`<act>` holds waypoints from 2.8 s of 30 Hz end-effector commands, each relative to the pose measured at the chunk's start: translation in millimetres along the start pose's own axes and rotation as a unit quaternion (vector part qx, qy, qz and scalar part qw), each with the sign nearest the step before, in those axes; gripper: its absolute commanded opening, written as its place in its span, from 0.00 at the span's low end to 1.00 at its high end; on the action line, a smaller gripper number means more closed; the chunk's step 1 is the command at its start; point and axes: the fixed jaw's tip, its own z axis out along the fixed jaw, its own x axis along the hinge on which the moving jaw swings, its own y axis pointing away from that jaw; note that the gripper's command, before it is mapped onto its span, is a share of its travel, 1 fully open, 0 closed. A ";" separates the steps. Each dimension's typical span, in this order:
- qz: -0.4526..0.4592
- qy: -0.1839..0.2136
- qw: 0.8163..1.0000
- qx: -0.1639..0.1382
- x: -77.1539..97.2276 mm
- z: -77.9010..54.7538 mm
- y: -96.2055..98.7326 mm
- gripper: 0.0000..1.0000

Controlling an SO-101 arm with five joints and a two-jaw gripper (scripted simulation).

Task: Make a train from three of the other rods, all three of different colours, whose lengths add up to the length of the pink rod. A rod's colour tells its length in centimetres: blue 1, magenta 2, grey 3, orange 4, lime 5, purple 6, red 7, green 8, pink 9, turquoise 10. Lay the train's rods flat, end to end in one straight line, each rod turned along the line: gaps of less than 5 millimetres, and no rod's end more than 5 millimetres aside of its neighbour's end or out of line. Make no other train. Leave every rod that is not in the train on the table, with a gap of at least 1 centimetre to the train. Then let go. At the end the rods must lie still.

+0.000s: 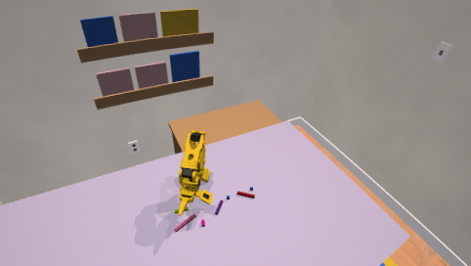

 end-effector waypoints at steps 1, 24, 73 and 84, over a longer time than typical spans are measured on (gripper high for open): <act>0.003 -0.002 1.000 0.024 -0.6 -6.4 -8.3 1.00; -0.001 -0.002 1.000 0.025 -0.6 -10.7 -9.7 1.00; 0.007 -0.001 1.000 -0.004 -0.4 -9.0 -1.5 1.00; 0.005 0.000 1.000 -0.025 -0.1 -4.9 5.5 1.00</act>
